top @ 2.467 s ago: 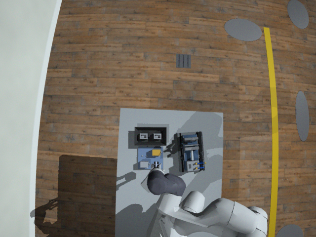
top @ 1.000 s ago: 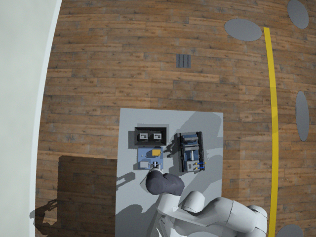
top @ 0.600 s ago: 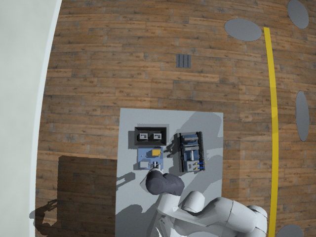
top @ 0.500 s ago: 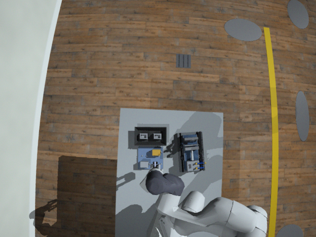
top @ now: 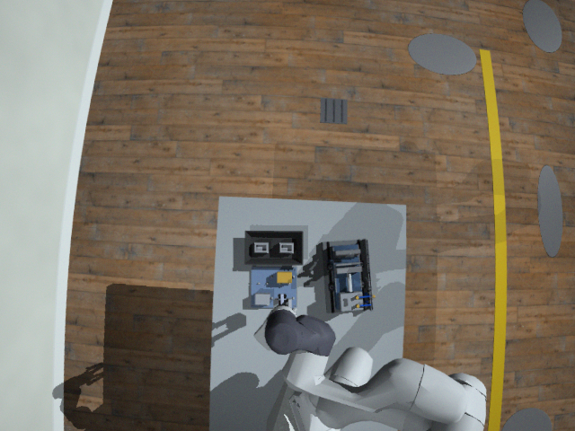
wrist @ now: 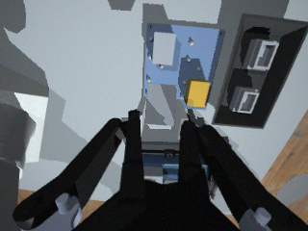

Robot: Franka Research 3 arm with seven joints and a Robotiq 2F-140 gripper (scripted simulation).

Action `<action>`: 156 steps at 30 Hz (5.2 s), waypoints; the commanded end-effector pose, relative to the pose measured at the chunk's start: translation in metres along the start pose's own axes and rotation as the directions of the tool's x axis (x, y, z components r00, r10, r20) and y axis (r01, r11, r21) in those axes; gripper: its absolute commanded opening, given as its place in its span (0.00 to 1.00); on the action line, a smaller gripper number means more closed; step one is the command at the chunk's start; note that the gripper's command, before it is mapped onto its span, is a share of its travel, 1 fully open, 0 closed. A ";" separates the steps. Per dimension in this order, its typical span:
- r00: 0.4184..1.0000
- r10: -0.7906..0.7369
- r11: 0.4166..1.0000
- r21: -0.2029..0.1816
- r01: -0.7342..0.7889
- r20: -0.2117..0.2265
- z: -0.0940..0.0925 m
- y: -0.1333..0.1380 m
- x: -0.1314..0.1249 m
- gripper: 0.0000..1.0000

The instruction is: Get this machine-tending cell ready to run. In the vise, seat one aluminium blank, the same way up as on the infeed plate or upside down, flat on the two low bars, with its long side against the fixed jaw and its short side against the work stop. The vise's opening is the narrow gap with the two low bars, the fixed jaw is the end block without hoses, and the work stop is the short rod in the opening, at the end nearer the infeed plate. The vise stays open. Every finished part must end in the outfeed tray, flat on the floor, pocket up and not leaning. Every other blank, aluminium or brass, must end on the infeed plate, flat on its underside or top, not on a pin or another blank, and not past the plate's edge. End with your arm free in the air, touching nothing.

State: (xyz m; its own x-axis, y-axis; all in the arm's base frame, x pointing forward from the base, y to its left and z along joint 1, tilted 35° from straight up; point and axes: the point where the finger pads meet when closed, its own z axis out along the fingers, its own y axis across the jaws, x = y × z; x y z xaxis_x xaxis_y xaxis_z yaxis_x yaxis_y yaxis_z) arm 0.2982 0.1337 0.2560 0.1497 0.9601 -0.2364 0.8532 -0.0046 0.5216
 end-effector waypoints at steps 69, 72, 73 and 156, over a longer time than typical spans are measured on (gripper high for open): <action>1.000 0.012 1.000 -0.005 -0.012 -0.006 -0.005 0.003 0.005 0.00; 1.000 0.013 1.000 -0.005 -0.013 -0.006 -0.005 0.003 0.005 0.00; 1.000 0.013 1.000 -0.005 -0.013 -0.006 -0.005 0.003 0.005 0.00; 1.000 0.015 1.000 -0.005 -0.015 -0.006 0.019 0.002 0.005 0.00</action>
State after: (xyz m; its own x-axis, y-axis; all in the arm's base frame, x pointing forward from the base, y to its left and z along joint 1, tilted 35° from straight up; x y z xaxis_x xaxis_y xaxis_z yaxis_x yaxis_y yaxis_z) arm 0.3057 0.1317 0.2431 0.1591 0.9593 -0.2331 0.8532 -0.0148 0.5215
